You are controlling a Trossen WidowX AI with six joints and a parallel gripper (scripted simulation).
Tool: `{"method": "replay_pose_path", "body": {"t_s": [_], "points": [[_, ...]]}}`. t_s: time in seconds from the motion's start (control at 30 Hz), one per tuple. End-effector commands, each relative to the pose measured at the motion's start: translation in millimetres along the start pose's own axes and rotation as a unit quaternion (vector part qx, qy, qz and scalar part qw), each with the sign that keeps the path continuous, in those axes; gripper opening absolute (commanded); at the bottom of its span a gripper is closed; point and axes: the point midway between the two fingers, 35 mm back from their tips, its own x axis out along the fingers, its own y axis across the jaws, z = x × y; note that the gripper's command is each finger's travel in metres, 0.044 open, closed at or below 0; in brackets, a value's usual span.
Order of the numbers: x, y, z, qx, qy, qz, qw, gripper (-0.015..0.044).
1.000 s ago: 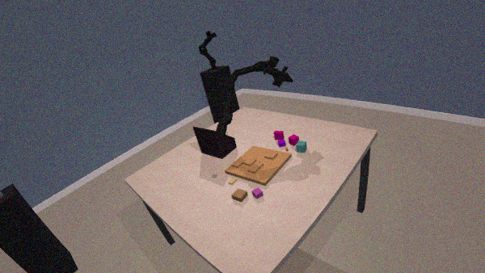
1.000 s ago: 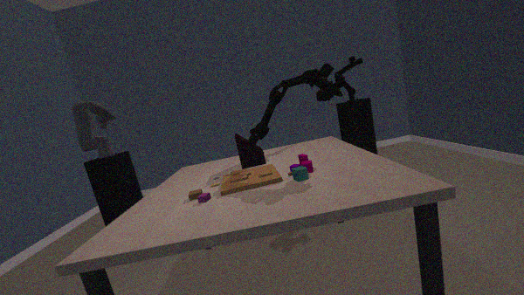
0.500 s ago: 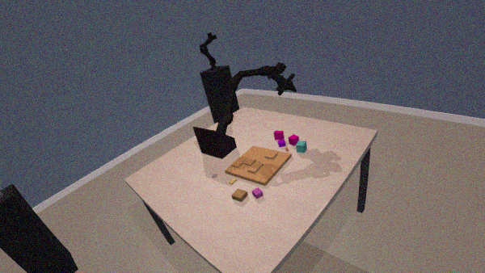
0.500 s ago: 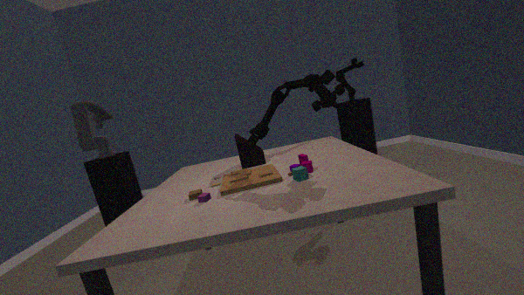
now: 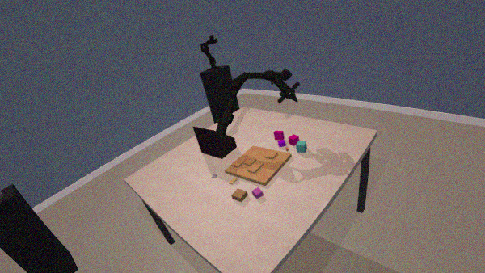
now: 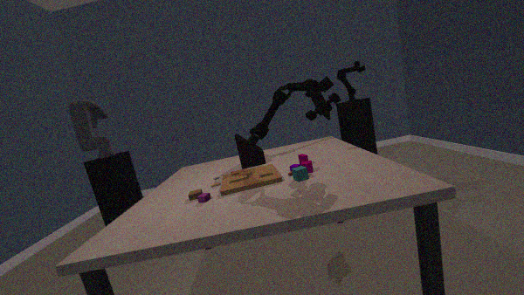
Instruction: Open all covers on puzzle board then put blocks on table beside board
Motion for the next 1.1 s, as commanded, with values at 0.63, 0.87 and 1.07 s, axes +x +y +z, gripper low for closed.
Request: {"method": "replay_pose_path", "body": {"t_s": [0.63,0.87,1.07], "points": [[50,91,-64,0.272,0.026,0.121,0.954,0.0000],[61,125,-82,0.361,0.036,0.157,0.919,0.0000],[69,155,-96,0.438,0.047,0.186,0.878,0.0000]]}}
